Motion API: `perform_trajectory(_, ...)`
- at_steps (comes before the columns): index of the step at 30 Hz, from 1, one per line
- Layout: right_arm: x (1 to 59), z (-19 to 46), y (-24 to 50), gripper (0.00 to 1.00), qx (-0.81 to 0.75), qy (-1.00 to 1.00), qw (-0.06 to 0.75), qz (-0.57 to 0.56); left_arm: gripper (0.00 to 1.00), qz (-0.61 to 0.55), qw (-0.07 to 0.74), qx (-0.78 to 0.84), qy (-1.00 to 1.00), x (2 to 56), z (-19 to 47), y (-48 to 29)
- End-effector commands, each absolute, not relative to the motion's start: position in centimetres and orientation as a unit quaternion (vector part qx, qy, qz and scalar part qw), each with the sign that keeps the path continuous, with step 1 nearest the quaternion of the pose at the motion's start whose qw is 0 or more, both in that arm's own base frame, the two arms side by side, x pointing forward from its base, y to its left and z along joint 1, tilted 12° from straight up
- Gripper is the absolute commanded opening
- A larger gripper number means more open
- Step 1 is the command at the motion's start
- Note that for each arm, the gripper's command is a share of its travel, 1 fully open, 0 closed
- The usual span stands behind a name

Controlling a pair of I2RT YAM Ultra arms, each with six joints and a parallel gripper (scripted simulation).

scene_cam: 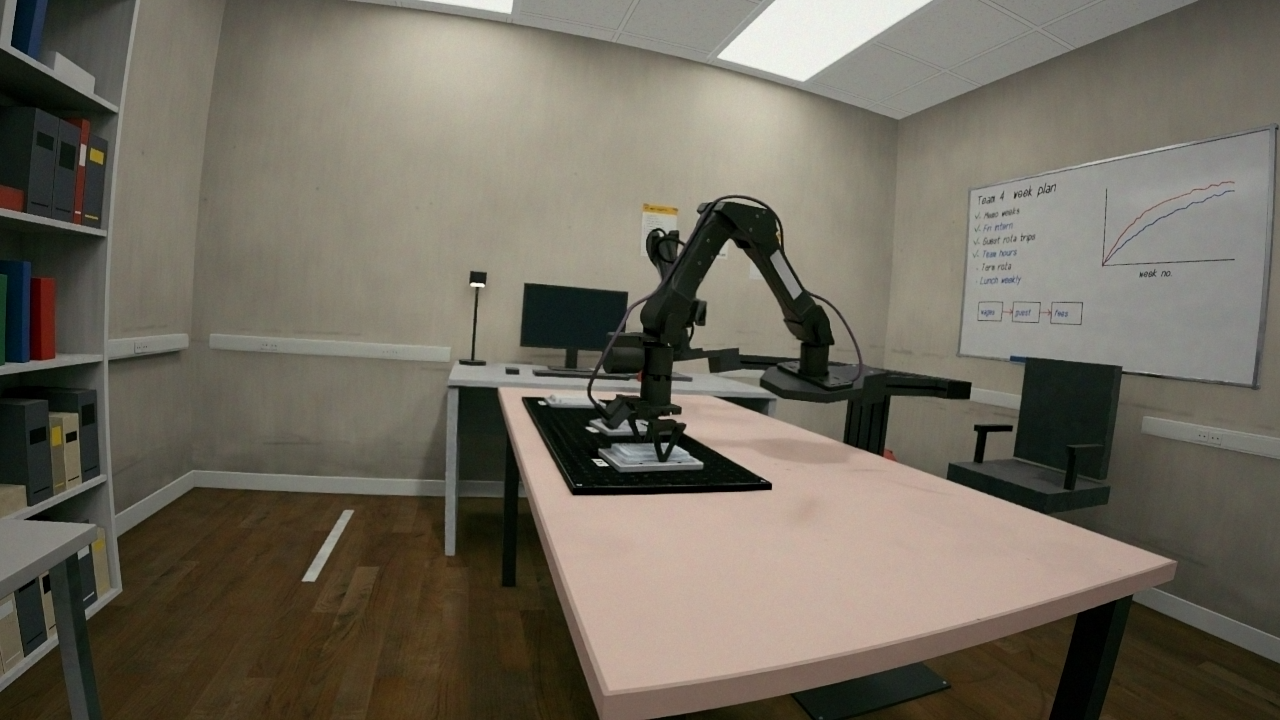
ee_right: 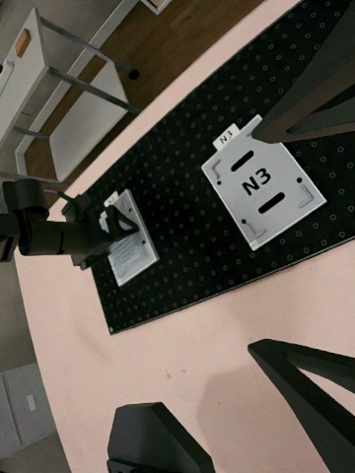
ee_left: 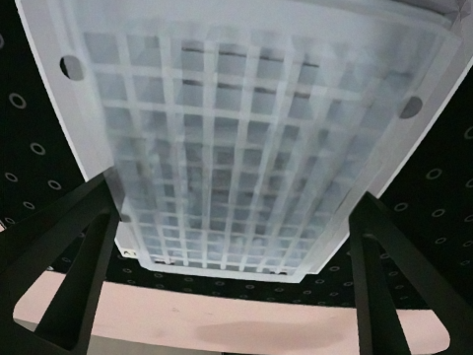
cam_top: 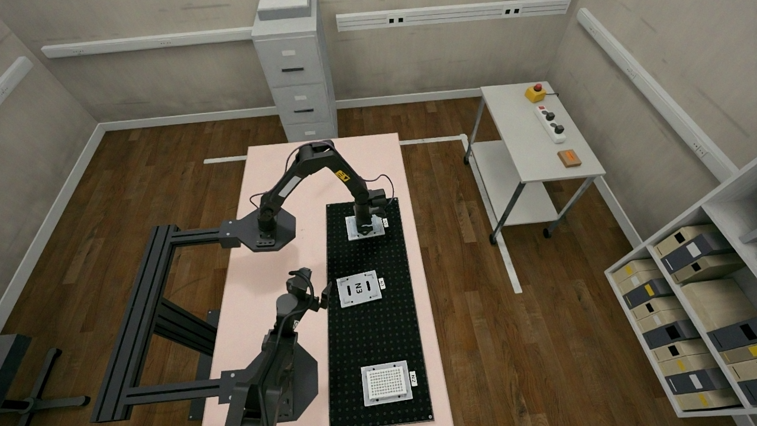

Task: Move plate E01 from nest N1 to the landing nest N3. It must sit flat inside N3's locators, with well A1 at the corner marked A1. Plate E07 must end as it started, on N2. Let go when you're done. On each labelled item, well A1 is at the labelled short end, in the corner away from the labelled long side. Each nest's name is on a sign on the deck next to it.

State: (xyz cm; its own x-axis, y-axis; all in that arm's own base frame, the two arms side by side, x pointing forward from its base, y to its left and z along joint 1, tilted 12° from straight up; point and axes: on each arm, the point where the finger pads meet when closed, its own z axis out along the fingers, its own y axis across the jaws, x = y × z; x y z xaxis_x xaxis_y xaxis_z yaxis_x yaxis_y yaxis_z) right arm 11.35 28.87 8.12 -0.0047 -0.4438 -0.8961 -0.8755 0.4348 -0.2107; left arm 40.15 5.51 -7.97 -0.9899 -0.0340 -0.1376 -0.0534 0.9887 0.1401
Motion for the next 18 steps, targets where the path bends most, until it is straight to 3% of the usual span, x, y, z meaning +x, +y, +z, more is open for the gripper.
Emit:
perform_trajectory(1,11.2,9.67,29.83,1.0,-0.484,0.666,0.52,0.228,1.0,0.072,0.099,-0.018,0.992,42.19,-6.81,5.49)
perform_trajectory(7,11.2,9.67,29.83,1.0,-0.484,0.666,0.52,0.228,1.0,0.072,0.099,-0.019,0.992,42.19,-6.81,5.49)
perform_trajectory(18,11.2,9.67,29.83,1.0,-0.484,0.666,0.52,0.228,0.84,0.072,0.098,-0.018,0.992,41.68,-6.76,5.48)
